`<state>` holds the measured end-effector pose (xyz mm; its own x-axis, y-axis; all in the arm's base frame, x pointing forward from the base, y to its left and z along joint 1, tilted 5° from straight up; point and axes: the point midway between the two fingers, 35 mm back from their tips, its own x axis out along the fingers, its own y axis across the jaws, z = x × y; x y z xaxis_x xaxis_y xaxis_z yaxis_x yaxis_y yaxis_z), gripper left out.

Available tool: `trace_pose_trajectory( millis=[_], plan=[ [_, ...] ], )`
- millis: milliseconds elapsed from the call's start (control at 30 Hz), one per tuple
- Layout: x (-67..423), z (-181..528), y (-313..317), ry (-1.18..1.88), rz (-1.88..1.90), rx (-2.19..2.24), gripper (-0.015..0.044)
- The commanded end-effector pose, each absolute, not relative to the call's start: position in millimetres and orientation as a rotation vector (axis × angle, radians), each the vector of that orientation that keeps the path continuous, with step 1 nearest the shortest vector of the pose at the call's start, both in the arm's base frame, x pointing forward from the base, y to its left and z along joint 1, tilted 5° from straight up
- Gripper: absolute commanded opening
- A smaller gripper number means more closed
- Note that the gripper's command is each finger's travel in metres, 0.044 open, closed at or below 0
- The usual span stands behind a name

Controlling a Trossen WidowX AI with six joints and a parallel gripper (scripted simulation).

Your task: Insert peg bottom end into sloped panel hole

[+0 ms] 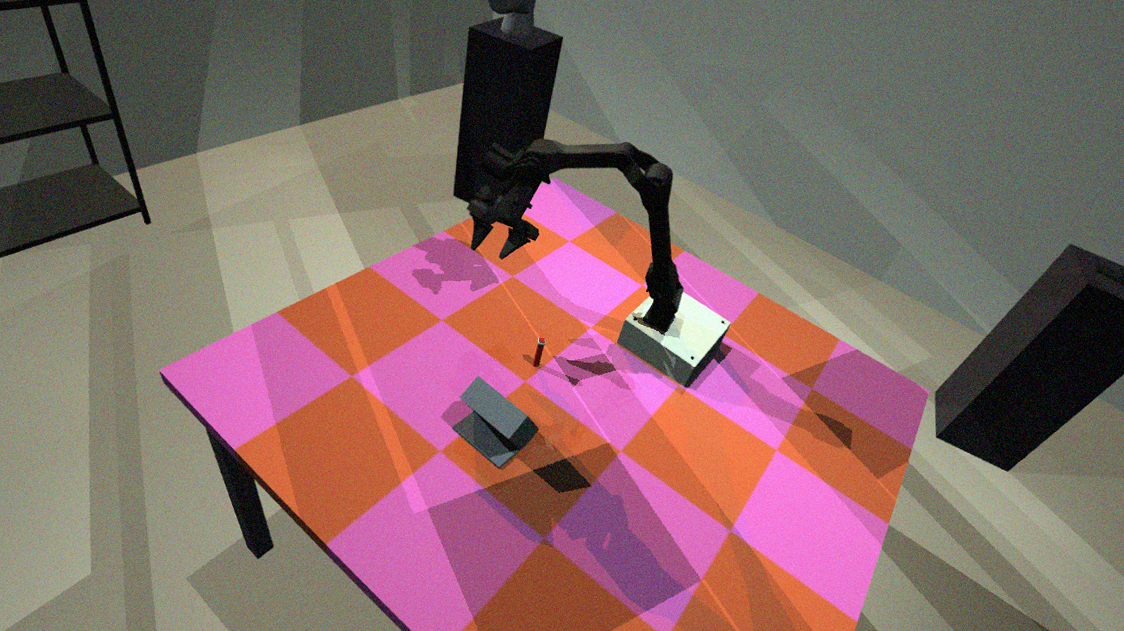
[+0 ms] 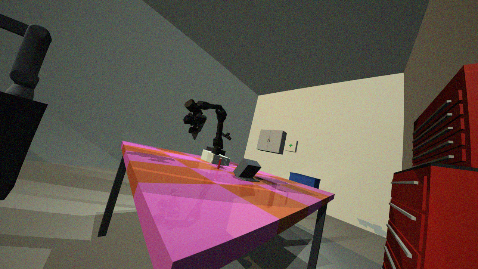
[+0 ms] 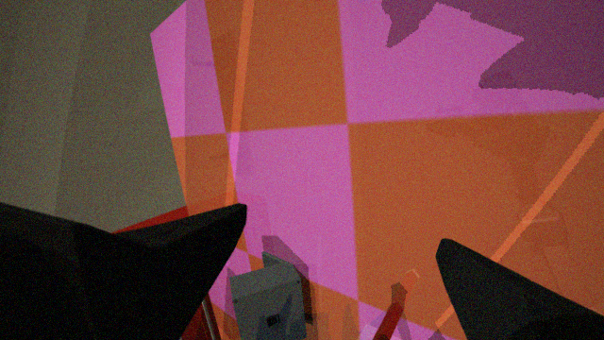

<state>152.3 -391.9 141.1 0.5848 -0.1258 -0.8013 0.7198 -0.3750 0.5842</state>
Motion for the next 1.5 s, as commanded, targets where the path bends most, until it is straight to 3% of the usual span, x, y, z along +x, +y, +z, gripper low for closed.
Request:
trace_pose_trajectory(
  millis=[0,733,1467],
  plan=[
    [161.9,135.6,-379.8,0.517,-1.011,1.775,0.044],
    [216.3,106.7,-301.7,0.615,-1.308,1.965,0.044],
    [239.2,83.4,-223.1,0.583,-1.66,2.005,0.044]
  ],
)
